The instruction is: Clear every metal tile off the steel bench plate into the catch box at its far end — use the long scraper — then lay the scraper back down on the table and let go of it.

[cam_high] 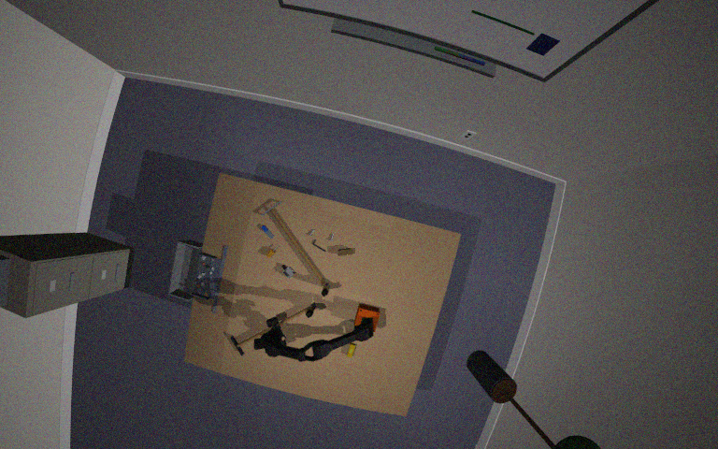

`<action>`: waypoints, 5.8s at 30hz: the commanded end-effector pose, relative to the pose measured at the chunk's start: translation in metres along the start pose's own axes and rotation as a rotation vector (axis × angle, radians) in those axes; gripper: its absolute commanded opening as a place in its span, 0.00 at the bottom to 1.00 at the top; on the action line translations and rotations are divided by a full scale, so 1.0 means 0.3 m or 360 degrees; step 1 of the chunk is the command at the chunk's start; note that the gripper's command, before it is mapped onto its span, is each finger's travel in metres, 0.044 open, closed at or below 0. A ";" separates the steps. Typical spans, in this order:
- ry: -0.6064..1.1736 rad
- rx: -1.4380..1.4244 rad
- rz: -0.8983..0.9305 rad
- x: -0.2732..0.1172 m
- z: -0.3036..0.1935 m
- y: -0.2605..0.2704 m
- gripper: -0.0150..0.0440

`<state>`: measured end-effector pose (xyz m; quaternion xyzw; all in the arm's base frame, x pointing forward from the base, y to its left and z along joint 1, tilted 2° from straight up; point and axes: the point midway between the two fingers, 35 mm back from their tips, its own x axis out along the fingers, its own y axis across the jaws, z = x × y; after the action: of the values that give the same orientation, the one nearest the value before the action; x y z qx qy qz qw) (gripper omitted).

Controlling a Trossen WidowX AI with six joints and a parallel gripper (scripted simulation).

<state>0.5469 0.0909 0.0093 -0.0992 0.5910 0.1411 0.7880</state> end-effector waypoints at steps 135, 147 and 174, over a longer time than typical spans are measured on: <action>-0.0003 0.0184 -0.0046 0.004 -0.036 0.061 0.25; -0.0012 0.0182 -0.0048 0.006 -0.025 0.023 0.25; -0.0032 0.0177 -0.0055 0.009 -0.005 -0.063 0.25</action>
<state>0.5495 0.0788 0.0071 -0.0637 0.5895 0.0968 0.7994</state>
